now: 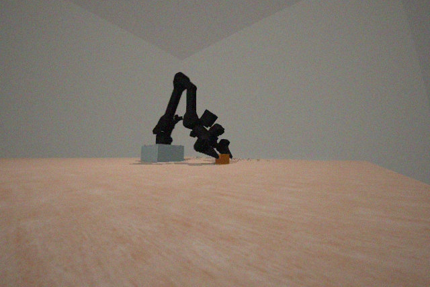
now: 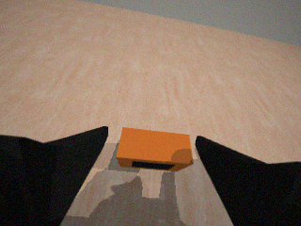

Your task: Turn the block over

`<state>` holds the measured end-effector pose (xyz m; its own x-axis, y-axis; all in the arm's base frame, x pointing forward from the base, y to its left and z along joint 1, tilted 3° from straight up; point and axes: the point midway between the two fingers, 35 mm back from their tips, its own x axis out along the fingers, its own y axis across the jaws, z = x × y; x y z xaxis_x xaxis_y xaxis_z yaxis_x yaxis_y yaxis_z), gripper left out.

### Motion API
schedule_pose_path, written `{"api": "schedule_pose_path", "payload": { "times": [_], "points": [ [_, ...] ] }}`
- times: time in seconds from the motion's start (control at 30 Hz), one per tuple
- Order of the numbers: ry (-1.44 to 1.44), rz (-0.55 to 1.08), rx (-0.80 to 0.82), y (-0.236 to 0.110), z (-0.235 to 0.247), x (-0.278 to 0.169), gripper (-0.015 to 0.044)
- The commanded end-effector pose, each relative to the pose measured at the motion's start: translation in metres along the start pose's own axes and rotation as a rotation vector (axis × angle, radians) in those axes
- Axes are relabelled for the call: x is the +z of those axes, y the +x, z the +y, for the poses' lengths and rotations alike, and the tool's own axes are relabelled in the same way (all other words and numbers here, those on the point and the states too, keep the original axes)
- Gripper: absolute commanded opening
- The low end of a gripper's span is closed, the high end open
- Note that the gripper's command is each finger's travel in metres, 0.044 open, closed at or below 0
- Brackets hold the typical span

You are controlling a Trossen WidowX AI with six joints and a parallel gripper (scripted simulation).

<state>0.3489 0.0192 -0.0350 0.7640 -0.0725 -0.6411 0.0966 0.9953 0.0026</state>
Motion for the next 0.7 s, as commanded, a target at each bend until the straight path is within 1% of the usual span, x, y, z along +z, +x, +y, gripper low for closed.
{"api": "schedule_pose_path", "payload": {
  "times": [0.0,0.13,0.6,0.67],
  "points": [
    [0.014,0.185,0.013,-0.05,-0.002,0.036,0.044],
    [0.015,0.255,0.011,-0.063,-0.003,0.03,0.044],
    [0.015,0.255,0.011,-0.063,-0.004,0.03,0.044],
    [0.013,0.277,0.011,-0.061,-0.003,0.032,0.044]
  ]
}}
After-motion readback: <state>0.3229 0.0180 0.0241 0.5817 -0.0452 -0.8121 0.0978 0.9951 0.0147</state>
